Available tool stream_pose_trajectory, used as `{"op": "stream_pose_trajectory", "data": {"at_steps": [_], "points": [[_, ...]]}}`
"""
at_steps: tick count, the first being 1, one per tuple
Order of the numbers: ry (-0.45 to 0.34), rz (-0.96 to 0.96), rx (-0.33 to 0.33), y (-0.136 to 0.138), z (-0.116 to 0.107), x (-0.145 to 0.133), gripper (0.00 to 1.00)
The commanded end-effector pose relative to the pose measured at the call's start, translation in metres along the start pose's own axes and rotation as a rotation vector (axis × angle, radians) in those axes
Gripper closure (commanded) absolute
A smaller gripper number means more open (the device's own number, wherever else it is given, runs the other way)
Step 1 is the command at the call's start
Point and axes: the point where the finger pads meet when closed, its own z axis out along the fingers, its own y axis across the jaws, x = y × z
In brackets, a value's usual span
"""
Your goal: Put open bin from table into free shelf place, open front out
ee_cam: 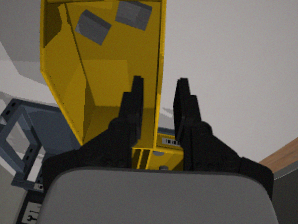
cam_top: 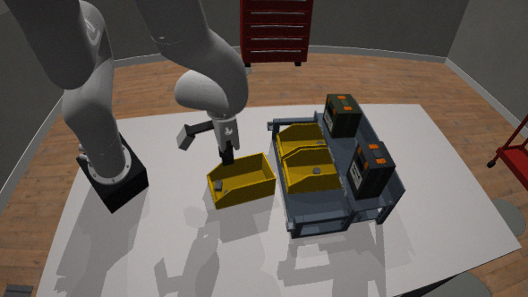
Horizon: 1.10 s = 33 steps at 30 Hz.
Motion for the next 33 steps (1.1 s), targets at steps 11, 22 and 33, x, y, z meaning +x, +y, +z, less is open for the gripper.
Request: {"op": "stream_pose_trajectory", "data": {"at_steps": [11, 22, 33], "points": [[-0.002, 0.000, 0.000, -0.0001, -0.0009, -0.0005, 0.72], [-0.002, 0.000, 0.000, 0.0000, -0.0058, -0.0007, 0.72], [-0.002, 0.000, 0.000, 0.0000, -0.0073, -0.0007, 0.72]]}}
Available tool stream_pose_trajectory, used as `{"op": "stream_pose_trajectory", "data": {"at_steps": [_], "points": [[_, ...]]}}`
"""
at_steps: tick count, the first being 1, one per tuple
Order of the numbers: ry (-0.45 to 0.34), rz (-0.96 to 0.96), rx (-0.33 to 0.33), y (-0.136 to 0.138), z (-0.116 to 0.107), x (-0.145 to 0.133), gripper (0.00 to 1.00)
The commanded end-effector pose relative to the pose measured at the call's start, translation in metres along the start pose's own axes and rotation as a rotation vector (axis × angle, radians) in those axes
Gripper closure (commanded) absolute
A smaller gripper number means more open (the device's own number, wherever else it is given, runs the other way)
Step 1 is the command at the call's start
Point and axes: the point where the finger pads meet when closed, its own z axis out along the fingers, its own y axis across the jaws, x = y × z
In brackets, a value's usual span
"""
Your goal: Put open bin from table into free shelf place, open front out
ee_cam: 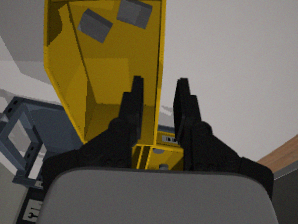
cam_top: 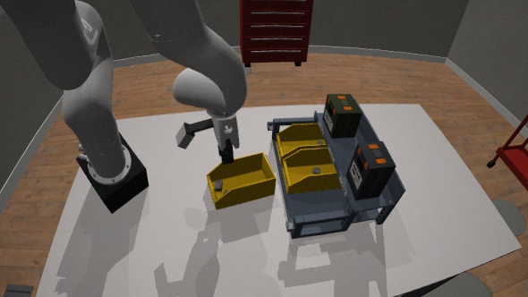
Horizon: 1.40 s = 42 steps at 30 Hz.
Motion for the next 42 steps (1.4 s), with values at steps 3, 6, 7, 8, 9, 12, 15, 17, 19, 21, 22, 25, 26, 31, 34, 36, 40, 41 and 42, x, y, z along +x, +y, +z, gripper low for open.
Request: {"op": "stream_pose_trajectory", "data": {"at_steps": [3, 6, 7, 8, 9, 12, 15, 17, 19, 21, 22, 25, 26, 31, 34, 36, 40, 41, 42], "points": [[-0.003, 0.000, 0.000, 0.000, -0.003, -0.001, 0.72], [-0.003, 0.000, 0.000, 0.000, -0.003, -0.001, 0.72], [-0.003, 0.000, 0.000, 0.000, -0.003, -0.001, 0.72], [-0.003, 0.000, 0.000, 0.000, -0.003, -0.001, 0.72], [-0.003, 0.000, 0.000, 0.000, -0.003, -0.001, 0.72], [-0.003, 0.000, 0.000, 0.000, -0.003, -0.001, 0.72], [-0.003, 0.000, 0.000, 0.000, -0.003, -0.001, 0.72], [-0.003, 0.000, 0.000, 0.000, -0.003, -0.001, 0.72], [-0.003, 0.000, 0.000, 0.000, -0.004, -0.001, 0.72], [-0.003, 0.000, 0.000, 0.000, -0.004, -0.001, 0.72], [-0.003, 0.000, 0.000, 0.000, -0.004, -0.001, 0.72], [-0.003, 0.000, 0.000, 0.000, -0.004, -0.001, 0.72], [-0.003, 0.000, 0.000, 0.000, -0.004, -0.001, 0.72], [-0.003, 0.000, 0.000, 0.000, -0.004, -0.001, 0.72], [-0.003, 0.000, 0.000, 0.000, 0.002, -0.001, 0.72], [-0.003, 0.000, -0.001, 0.000, 0.006, -0.001, 0.72], [-0.003, 0.000, -0.001, 0.000, 0.006, -0.001, 0.72], [-0.003, 0.000, -0.001, 0.000, 0.006, -0.001, 0.72], [-0.003, 0.000, -0.001, 0.000, 0.006, -0.001, 0.72]]}}
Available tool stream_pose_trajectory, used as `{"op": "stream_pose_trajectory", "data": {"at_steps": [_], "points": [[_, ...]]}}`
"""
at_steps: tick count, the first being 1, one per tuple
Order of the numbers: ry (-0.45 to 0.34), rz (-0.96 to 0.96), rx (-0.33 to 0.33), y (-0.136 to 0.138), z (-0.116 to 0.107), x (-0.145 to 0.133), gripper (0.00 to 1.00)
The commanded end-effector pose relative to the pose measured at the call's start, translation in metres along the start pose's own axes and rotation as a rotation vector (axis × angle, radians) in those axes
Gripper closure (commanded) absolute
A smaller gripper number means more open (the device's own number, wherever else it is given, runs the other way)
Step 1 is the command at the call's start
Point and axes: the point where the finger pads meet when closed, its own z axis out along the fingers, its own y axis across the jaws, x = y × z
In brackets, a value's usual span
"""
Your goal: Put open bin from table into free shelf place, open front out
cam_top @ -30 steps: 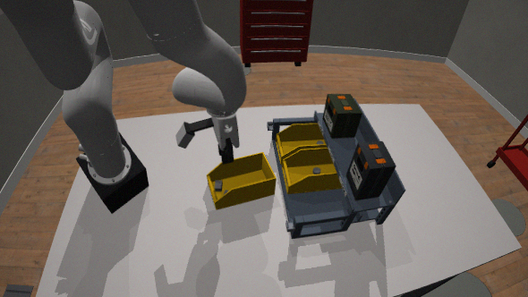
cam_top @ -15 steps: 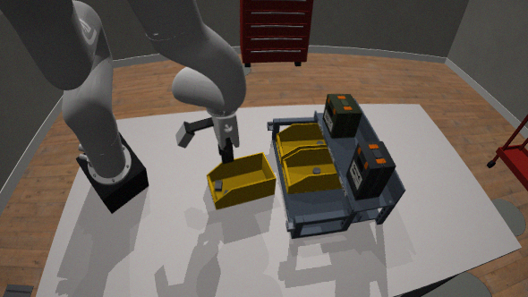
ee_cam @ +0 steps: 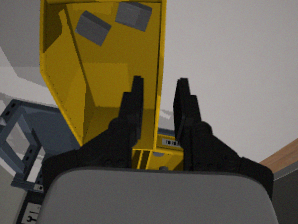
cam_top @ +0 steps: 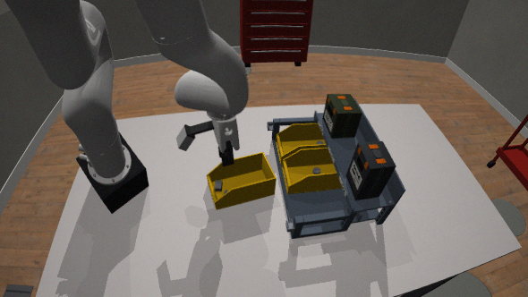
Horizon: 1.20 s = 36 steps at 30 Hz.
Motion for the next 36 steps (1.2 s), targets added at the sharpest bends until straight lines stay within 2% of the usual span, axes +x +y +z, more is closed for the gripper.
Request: {"op": "stream_pose_trajectory", "data": {"at_steps": [1, 6, 11, 23, 28, 36], "points": [[-0.003, 0.001, 0.000, 0.000, -0.001, -0.001, 0.72], [-0.003, 0.001, 0.000, 0.000, -0.001, -0.001, 0.72], [-0.003, 0.000, 0.000, 0.000, 0.009, -0.001, 0.72], [-0.003, 0.000, 0.000, 0.000, 0.009, -0.001, 0.72], [-0.003, 0.000, 0.000, 0.000, 0.019, -0.001, 0.72], [-0.003, 0.000, 0.000, 0.000, 0.019, -0.001, 0.72]]}}
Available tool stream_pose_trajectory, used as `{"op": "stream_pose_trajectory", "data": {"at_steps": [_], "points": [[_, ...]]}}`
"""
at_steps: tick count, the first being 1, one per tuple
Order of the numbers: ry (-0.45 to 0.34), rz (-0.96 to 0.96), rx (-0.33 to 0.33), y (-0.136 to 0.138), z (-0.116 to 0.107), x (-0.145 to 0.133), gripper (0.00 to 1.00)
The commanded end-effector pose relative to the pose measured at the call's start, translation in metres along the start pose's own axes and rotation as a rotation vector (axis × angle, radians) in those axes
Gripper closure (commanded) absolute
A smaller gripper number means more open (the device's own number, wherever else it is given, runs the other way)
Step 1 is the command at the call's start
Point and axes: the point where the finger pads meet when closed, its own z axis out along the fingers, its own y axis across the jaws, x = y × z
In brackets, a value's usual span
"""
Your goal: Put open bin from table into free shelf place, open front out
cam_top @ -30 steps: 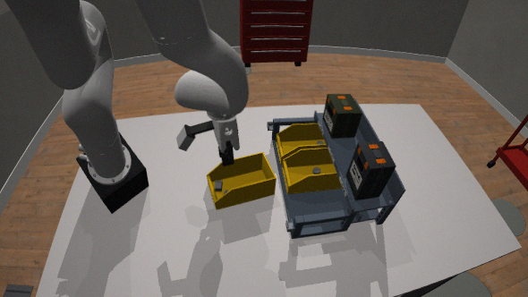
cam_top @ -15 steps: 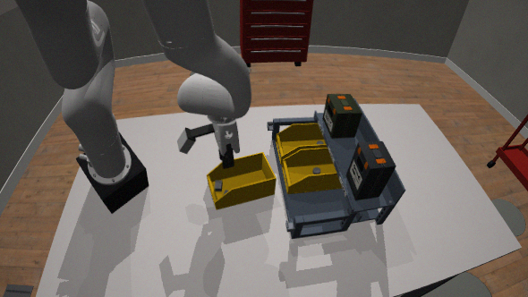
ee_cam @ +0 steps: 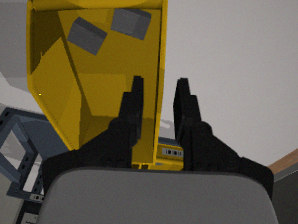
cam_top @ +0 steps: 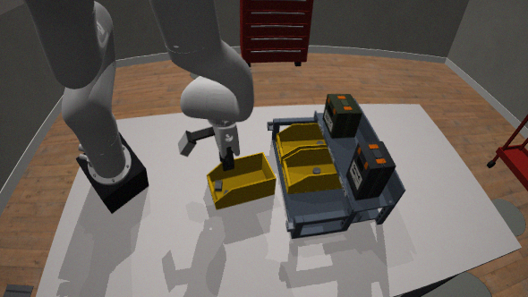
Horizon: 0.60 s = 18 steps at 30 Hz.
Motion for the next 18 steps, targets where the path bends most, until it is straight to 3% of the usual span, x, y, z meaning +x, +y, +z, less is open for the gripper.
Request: {"op": "stream_pose_trajectory", "data": {"at_steps": [1, 9, 18], "points": [[-0.002, 0.000, 0.000, 0.000, 0.000, -0.001, 0.72], [-0.002, 0.000, 0.000, 0.000, 0.014, -0.001, 0.72], [-0.002, 0.000, 0.000, 0.000, 0.014, -0.001, 0.72]]}}
